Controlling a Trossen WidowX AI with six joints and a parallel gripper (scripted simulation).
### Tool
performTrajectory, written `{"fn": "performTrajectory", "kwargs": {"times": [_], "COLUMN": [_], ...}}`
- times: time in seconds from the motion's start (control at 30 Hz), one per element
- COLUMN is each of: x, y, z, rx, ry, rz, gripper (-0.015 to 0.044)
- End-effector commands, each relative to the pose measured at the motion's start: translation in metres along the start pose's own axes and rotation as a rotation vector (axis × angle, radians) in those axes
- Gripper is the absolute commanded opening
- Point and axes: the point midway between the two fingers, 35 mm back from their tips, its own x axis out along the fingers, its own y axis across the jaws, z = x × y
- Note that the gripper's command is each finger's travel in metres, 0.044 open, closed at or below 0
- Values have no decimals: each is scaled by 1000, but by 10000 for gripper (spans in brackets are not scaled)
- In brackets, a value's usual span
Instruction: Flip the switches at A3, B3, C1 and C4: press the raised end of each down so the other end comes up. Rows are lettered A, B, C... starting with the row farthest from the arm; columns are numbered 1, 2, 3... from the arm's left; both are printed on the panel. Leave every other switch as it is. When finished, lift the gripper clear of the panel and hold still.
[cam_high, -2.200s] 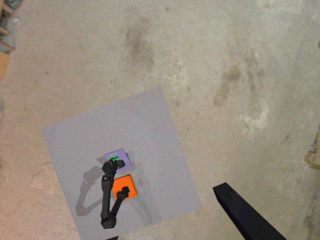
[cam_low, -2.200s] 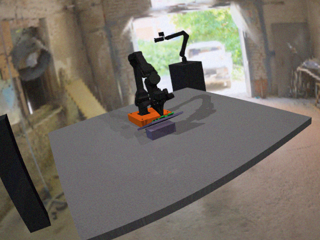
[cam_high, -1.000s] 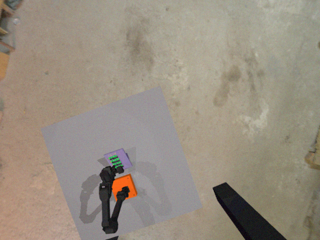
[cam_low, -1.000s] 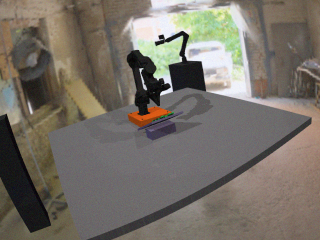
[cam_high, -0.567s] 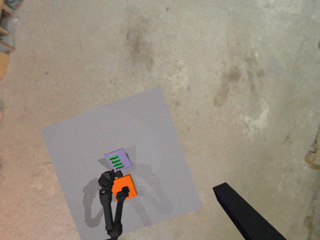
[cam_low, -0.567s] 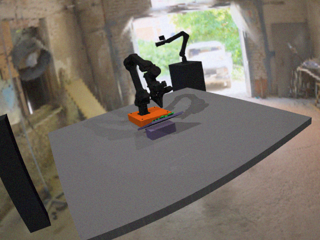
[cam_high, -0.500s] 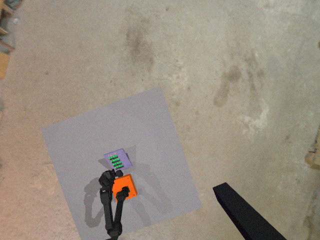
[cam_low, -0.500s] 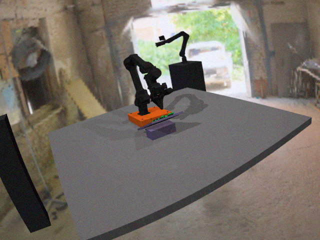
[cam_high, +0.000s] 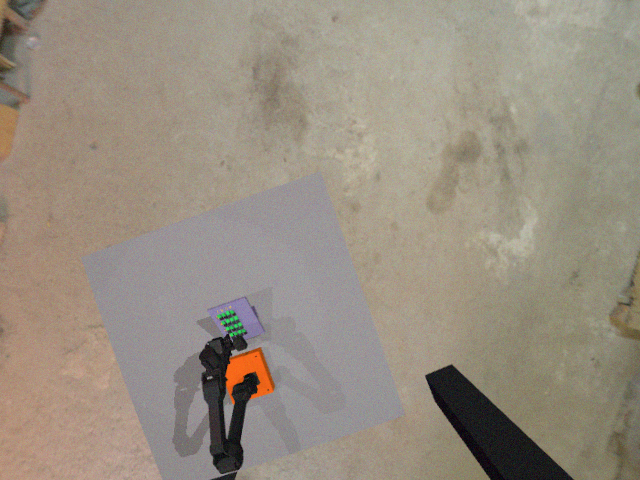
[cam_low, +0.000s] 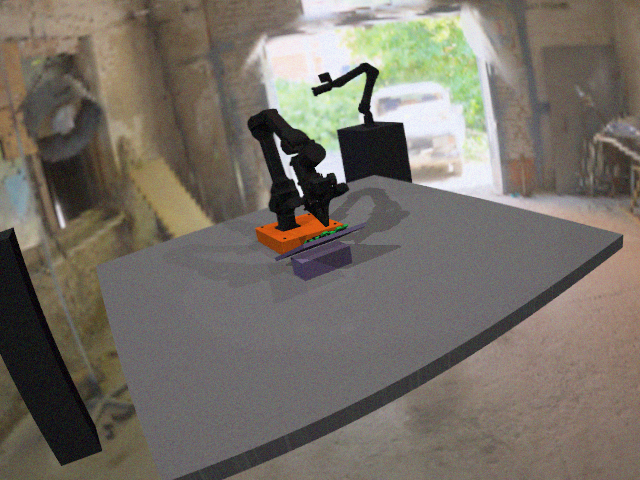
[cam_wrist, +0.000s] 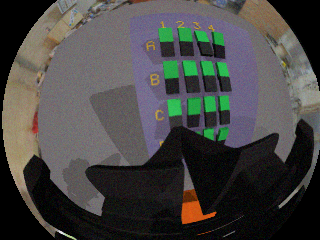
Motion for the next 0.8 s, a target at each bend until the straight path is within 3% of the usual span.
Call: {"fn": "performTrajectory", "kwargs": {"times": [0.0,0.77], "x": [6,15], "y": [-1,-1], "z": [-2,-2], "rx": [5,5], "ry": [6,6], "rz": [-6,-6], "gripper": [0,0]}}
